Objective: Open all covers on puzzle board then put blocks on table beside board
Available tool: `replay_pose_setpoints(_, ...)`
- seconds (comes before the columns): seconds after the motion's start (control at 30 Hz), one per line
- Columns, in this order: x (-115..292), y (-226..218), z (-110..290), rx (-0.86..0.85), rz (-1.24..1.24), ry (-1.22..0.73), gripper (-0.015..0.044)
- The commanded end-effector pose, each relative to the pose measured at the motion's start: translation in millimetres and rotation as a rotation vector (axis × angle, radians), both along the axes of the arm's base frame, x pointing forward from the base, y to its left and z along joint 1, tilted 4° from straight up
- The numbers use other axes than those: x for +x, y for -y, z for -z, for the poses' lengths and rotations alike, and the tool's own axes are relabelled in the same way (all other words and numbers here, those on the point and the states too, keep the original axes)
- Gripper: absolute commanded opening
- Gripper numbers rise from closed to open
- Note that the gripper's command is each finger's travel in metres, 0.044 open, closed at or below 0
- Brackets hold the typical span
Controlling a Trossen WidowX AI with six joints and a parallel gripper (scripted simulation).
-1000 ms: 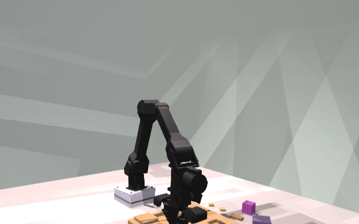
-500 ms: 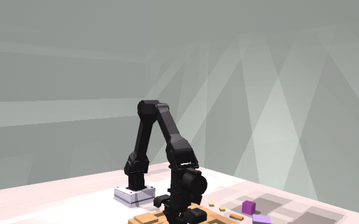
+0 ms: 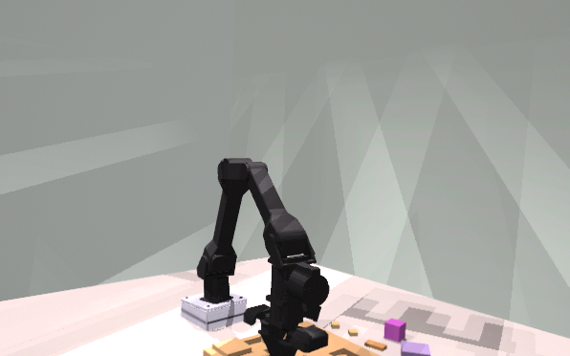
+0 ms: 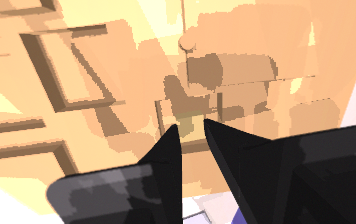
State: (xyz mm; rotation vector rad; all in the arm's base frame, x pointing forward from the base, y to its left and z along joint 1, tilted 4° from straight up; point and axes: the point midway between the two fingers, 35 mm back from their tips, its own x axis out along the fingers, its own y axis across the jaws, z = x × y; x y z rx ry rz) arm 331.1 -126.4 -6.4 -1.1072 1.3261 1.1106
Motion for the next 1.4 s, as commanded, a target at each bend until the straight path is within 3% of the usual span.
replay_pose_setpoints(0.0, 2.4, 0.5, -6.5, -0.002, 0.001, 0.005, 0.0080)
replay_pose_setpoints(0.8, 2.7, -0.8, -36.5, -0.001, 0.000, 0.001, 0.0080)
replay_pose_setpoints(1.37, 4.5, -2.1, -79.3, -0.001, 0.000, 0.001, 0.0080)
